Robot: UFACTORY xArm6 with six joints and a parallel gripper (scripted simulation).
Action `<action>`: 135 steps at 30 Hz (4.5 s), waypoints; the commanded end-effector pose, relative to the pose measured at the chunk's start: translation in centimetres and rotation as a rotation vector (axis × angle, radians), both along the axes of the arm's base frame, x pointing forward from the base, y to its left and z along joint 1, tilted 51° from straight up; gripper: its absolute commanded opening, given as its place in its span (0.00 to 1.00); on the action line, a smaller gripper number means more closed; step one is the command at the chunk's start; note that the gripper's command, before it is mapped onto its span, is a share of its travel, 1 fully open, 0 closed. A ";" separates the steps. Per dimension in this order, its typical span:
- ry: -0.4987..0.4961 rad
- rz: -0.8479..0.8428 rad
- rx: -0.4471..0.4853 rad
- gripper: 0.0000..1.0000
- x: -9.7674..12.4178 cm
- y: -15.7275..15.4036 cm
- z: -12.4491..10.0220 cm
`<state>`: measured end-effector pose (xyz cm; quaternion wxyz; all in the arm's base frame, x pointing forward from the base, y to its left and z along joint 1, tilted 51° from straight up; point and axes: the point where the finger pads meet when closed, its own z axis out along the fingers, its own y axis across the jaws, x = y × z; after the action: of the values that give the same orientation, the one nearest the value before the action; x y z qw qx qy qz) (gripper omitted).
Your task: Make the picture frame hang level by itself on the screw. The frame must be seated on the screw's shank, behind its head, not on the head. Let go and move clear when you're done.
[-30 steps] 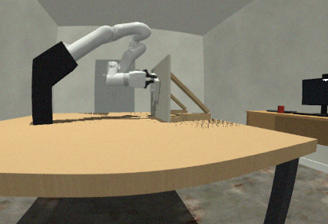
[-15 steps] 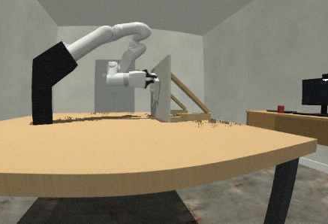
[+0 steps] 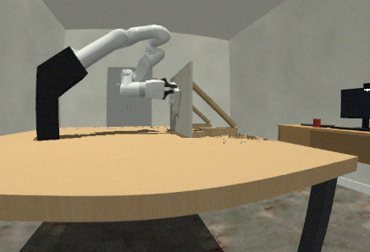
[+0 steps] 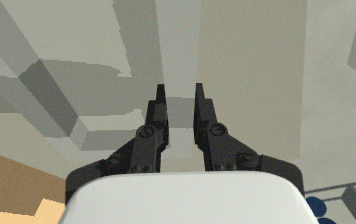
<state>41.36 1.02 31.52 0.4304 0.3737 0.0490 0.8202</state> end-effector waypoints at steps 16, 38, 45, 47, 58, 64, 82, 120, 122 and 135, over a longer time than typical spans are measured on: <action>-0.001 0.000 0.000 0.00 -0.3 -0.2 0.2; -0.001 0.000 0.000 0.00 -0.3 -0.2 0.2; 0.000 -0.001 -0.001 0.00 -0.3 -0.2 0.2; 0.000 -0.002 -0.001 0.00 -0.3 -0.2 0.2; 0.001 -0.007 -0.006 0.00 -0.3 -0.2 0.2; 0.003 -0.013 -0.012 0.00 -0.3 -0.2 0.3; 0.013 -0.045 -0.043 0.00 -0.5 -0.1 0.5; 0.048 -0.156 -0.150 0.00 -0.9 0.6 1.0; 0.050 -0.163 -0.157 0.00 -0.9 0.6 1.1; 0.066 -0.213 -0.205 0.00 -1.0 0.9 1.3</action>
<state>40.41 1.87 32.70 0.5416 0.3591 0.1031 0.7531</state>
